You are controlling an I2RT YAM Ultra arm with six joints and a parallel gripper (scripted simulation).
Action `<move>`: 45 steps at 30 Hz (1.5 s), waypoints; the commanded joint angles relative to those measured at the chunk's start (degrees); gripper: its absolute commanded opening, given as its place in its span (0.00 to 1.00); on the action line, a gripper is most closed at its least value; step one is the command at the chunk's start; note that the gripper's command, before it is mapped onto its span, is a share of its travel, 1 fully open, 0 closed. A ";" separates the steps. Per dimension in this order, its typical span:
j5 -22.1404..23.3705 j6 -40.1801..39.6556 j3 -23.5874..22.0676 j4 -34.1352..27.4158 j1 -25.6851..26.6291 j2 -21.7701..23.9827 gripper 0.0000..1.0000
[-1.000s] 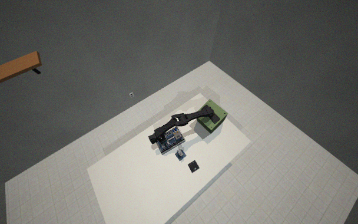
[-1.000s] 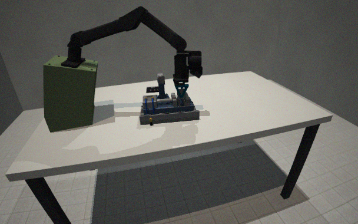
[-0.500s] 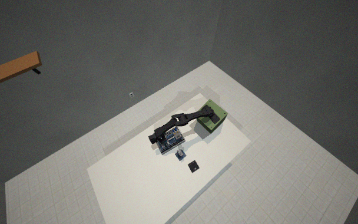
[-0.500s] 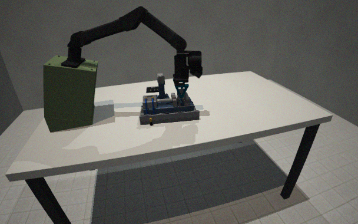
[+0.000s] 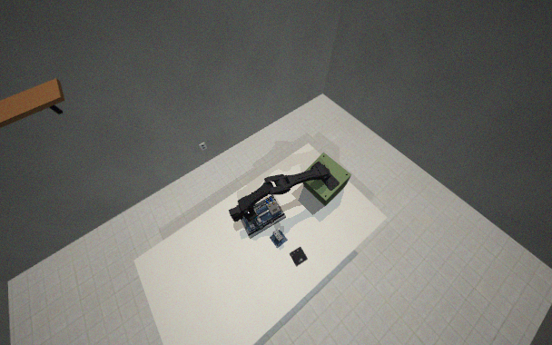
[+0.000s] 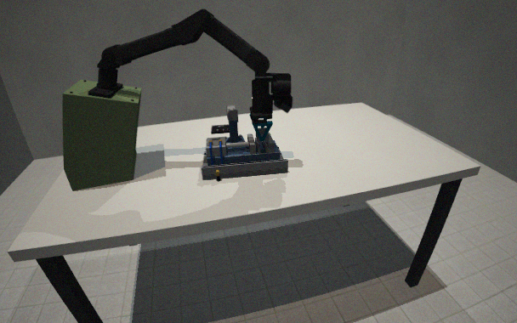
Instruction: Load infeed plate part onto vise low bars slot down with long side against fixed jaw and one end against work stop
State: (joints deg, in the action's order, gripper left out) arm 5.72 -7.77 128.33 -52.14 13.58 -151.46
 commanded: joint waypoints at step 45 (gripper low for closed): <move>-0.13 0.30 2.19 0.63 -0.02 1.47 0.00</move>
State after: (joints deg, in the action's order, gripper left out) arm 5.67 -7.75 128.33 -52.14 13.47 -151.96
